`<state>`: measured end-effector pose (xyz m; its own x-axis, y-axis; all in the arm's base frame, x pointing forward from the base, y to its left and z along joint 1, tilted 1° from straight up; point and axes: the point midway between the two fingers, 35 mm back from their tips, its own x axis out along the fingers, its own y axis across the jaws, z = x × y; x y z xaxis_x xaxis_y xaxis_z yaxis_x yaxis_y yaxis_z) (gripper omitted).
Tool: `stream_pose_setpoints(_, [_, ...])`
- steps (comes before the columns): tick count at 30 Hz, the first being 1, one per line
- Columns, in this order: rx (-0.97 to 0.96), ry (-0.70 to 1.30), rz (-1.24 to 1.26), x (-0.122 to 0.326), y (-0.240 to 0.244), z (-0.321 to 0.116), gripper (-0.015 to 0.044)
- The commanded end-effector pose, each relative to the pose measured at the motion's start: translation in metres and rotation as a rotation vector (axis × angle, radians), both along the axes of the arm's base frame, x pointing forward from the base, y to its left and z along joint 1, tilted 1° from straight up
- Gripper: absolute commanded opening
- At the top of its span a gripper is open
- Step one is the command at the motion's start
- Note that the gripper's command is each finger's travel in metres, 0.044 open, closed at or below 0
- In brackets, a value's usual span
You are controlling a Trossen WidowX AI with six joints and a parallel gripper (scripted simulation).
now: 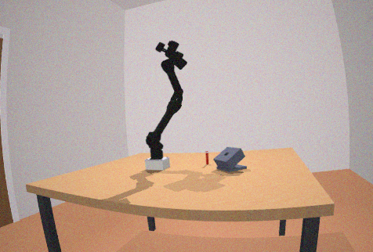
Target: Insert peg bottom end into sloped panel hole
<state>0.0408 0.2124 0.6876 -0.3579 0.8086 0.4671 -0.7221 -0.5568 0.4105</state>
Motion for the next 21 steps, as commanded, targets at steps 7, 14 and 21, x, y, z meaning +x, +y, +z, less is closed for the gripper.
stream_pose_setpoints(7, [0.087,-0.062,0.047,-0.029,-0.017,0.010,0.0440])
stream_pose_setpoints(14, [0.199,-0.112,0.081,-0.058,-0.042,0.019,0.0440])
stream_pose_setpoints(21, [0.323,-0.162,0.128,-0.086,-0.074,0.027,0.0440])
